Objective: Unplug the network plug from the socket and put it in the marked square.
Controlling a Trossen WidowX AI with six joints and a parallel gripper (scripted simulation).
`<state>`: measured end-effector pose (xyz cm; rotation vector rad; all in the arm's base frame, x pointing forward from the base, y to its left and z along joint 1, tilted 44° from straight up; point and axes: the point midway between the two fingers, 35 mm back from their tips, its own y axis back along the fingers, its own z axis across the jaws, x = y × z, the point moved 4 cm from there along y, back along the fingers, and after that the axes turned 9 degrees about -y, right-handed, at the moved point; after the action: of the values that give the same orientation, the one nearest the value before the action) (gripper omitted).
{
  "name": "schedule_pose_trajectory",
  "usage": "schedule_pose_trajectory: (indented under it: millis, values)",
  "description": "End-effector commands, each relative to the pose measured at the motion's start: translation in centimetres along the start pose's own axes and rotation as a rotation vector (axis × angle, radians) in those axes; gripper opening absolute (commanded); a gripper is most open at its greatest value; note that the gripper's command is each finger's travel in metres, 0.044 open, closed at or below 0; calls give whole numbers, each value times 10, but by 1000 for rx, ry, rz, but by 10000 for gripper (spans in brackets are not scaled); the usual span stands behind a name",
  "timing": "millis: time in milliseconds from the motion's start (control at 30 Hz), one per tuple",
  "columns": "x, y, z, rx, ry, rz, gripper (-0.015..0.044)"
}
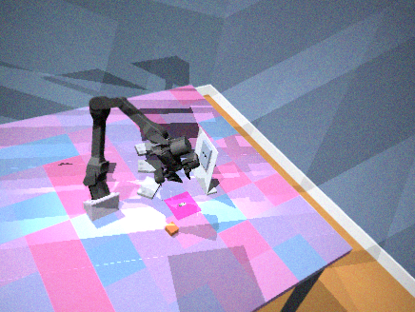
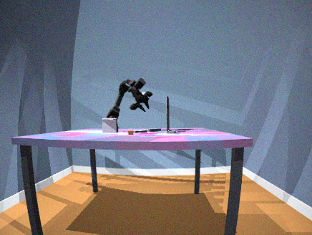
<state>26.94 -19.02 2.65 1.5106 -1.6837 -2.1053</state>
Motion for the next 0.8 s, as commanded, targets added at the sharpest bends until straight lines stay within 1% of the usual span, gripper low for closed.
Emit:
schedule_pose_trajectory:
  millis: [0, 567, 767]
  values:
    - [-2, 10, -8, 2, 6, -3, 156]
    - [-8, 57, -31, 4, 9, -6, 156]
    - [-8, 57, -31, 4, 9, -6, 314]
